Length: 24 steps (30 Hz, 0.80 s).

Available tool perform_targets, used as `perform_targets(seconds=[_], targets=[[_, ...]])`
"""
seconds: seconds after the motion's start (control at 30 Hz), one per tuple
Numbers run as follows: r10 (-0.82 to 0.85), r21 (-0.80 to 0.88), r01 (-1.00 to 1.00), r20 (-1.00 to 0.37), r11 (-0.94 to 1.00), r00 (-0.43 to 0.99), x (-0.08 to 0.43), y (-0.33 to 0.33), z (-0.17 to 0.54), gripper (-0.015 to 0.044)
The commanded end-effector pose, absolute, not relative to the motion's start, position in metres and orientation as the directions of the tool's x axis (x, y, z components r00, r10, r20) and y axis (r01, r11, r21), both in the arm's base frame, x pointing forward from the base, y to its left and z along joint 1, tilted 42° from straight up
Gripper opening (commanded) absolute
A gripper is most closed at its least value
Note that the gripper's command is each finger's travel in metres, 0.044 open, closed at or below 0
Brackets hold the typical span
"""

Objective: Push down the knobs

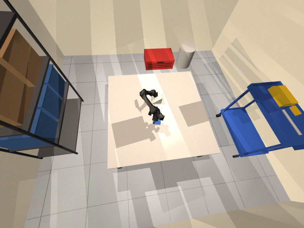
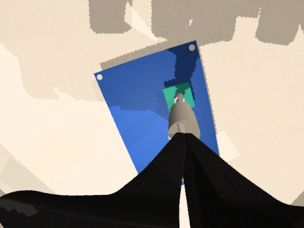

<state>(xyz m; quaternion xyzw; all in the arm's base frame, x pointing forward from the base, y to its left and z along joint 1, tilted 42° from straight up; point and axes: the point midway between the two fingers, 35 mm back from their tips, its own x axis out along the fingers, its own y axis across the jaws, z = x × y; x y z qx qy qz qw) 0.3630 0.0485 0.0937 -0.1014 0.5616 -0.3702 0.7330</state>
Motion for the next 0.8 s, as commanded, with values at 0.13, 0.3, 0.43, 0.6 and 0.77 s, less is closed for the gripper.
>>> perform_targets(seconds=[0.13, 0.3, 0.43, 0.6, 0.77], targets=[[-0.656, -0.562, 0.428, -0.747, 0.708, 0.104, 0.3636, 0.0477, 0.0944, 0.0000], [-0.656, -0.562, 0.428, -0.747, 0.708, 0.104, 0.3638, 0.0468, 0.0934, 0.0000], [-0.656, -0.562, 0.428, -0.747, 0.708, 0.104, 0.3639, 0.0461, 0.0926, 0.0000], [-0.656, -0.562, 0.428, -0.747, 0.708, 0.104, 0.3640, 0.0452, 0.0917, 0.0000], [-0.656, -0.562, 0.428, -0.747, 0.708, 0.104, 0.3640, 0.0452, 0.0917, 0.0000]])
